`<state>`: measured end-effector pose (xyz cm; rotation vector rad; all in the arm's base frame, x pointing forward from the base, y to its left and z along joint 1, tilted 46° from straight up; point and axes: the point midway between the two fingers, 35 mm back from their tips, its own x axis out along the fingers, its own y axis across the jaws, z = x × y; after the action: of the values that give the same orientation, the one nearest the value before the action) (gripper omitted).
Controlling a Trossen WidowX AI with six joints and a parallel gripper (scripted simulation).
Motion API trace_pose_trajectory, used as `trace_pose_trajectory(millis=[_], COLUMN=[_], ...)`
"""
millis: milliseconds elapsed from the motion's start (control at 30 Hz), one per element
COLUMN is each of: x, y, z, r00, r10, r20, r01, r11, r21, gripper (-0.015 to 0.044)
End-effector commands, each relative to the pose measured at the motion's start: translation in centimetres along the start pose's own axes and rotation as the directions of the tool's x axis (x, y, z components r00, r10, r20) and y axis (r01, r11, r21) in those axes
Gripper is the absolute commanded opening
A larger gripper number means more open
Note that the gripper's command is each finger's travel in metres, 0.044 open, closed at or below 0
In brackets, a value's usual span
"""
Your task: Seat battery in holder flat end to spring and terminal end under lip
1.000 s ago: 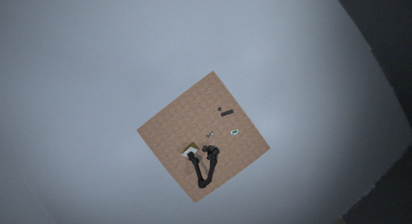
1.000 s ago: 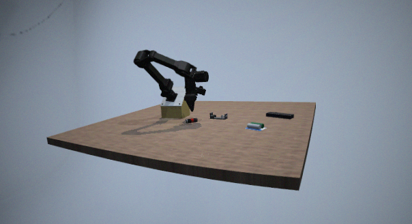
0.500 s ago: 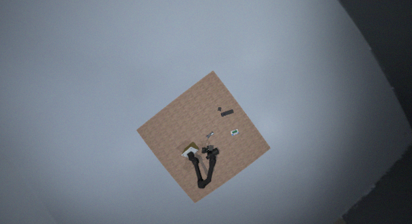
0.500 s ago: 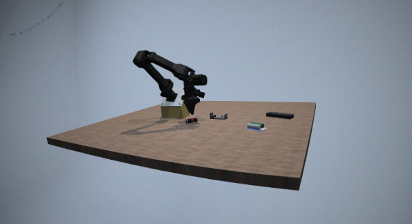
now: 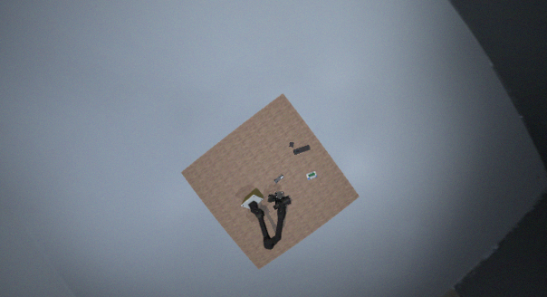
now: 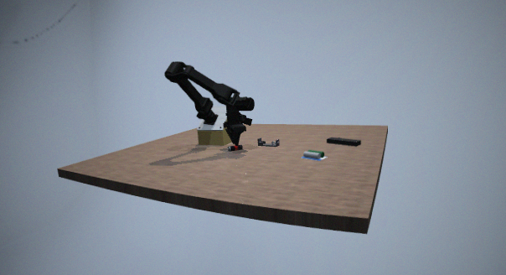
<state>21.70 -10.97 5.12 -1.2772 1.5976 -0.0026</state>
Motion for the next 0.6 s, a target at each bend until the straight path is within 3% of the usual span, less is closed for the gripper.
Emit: trace_pose_trajectory(millis=[0, 433, 567], x=[0.7, 2.4, 2.4], y=[0.4, 0.4, 0.4], z=[-0.1, -0.3, -0.3], r00=[1.000, 1.000, 1.000], r10=[0.007, 0.002, 0.002], r20=[-0.002, -0.004, -0.004], r01=[-0.007, -0.002, -0.002], r11=[1.000, 1.000, 1.000], r21=[-0.012, -0.012, -0.012], gripper=[0.0236, 0.0236, 0.0131])
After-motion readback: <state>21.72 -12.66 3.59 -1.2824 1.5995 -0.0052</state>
